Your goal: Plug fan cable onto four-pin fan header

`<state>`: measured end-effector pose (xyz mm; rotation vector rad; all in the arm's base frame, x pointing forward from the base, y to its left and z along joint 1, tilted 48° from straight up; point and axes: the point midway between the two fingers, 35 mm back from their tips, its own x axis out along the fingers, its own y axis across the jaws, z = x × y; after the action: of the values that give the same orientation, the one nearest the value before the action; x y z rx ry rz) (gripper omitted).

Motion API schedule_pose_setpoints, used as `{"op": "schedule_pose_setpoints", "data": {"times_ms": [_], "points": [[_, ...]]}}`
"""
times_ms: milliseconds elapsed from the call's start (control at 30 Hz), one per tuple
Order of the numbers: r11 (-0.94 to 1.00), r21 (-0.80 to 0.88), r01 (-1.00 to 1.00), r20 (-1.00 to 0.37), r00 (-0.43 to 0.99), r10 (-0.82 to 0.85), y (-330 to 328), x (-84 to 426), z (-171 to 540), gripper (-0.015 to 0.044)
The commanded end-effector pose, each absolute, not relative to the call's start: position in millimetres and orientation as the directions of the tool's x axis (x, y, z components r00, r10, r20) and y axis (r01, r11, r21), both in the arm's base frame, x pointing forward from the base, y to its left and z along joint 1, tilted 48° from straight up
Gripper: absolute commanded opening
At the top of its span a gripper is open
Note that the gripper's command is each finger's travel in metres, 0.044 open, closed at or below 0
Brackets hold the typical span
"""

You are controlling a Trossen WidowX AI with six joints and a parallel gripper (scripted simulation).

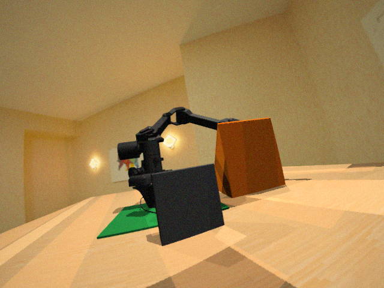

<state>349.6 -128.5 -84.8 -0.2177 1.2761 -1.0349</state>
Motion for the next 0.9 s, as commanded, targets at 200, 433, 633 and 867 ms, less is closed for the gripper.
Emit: {"op": "schedule_pose_setpoints", "data": {"times_ms": [200, 433, 633, 867], "points": [[0.558, -0.653, 0.512, -0.678, -0.068, -0.732, -128.5, 349.6, -84.8, 0.0256], [0.558, -0.653, 0.512, -0.678, -0.068, -0.732, -128.5, 349.6, -84.8, 0.0072], [0.558, -0.653, 0.512, -0.678, -0.068, -0.732, -126.5, 350.0, -83.0, 0.0], [0.559, -0.654, 0.51, -0.678, -0.067, -0.732, -91.6, 353.2, -51.2, 0.0]]}}
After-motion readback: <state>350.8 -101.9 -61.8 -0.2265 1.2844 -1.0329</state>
